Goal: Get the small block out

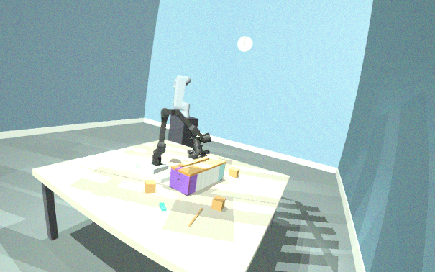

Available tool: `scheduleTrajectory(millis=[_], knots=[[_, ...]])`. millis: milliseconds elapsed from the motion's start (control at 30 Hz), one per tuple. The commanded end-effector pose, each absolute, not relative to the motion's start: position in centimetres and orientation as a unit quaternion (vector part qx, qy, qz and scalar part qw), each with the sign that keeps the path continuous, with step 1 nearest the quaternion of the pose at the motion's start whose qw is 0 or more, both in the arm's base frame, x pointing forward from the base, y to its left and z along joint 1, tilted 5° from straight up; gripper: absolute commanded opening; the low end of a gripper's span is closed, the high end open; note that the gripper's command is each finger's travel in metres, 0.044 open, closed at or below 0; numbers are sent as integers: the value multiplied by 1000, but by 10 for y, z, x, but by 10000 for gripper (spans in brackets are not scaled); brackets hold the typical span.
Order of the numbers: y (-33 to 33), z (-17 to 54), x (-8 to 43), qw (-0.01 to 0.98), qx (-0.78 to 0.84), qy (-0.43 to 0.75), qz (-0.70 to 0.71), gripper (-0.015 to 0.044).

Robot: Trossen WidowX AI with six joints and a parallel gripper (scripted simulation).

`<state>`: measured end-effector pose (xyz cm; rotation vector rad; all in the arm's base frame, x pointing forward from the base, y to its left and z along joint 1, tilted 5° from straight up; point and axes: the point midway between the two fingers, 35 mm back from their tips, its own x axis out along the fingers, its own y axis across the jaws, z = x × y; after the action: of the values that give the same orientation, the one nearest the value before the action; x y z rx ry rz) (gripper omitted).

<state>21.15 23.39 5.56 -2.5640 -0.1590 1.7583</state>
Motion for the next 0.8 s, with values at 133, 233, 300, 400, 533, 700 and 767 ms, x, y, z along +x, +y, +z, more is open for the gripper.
scheduleTrajectory(millis=[133, 233, 300, 400, 533, 700, 767], knots=[[233, 41, 211, 14, -823, -49, 566, 285], [233, 36, 211, 14, -823, -48, 565, 285], [233, 33, 211, 14, -823, -48, 565, 285], [232, 28, 211, 14, -824, -48, 565, 285], [232, 22, 211, 14, -824, -47, 564, 285], [232, 21, 211, 14, -824, -47, 564, 206], [232, 21, 211, 14, -824, -47, 564, 154]])
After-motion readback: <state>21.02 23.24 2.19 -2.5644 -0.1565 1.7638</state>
